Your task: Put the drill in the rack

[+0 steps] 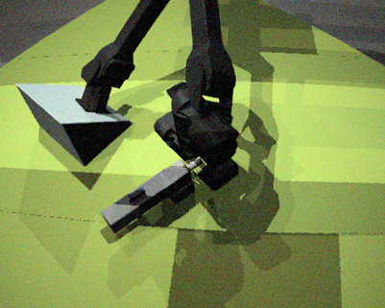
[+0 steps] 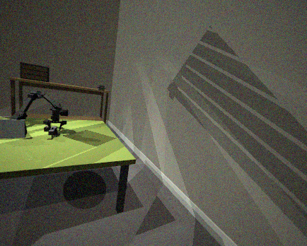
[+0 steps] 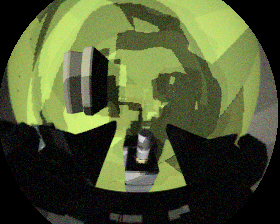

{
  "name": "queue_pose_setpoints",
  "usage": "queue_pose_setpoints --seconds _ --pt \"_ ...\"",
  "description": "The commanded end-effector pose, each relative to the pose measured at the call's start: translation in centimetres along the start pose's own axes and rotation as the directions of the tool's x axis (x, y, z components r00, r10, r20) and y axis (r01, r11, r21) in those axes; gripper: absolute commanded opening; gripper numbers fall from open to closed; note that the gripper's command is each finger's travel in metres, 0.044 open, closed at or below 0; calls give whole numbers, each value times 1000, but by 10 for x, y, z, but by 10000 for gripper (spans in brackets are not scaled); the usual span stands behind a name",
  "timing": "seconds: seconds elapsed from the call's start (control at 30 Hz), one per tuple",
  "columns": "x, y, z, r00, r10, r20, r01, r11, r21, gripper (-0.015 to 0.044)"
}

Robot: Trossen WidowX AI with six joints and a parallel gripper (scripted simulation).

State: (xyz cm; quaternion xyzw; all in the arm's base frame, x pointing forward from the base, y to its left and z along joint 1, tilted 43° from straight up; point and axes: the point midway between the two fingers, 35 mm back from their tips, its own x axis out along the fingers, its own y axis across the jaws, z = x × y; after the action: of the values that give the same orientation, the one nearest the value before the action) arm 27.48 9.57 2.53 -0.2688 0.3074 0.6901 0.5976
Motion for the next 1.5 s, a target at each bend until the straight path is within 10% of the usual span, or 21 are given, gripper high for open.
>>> queue_pose_setpoints --seconds 0.0,0.4,1.47 --pt "0 0 0 1000 0 0 0 1000 -1 256" --pt "0 0 0 1000 0 0 0 1000 -1 0" --pt "-1 -1 38 1000 -4 7 4 1000 4 0"
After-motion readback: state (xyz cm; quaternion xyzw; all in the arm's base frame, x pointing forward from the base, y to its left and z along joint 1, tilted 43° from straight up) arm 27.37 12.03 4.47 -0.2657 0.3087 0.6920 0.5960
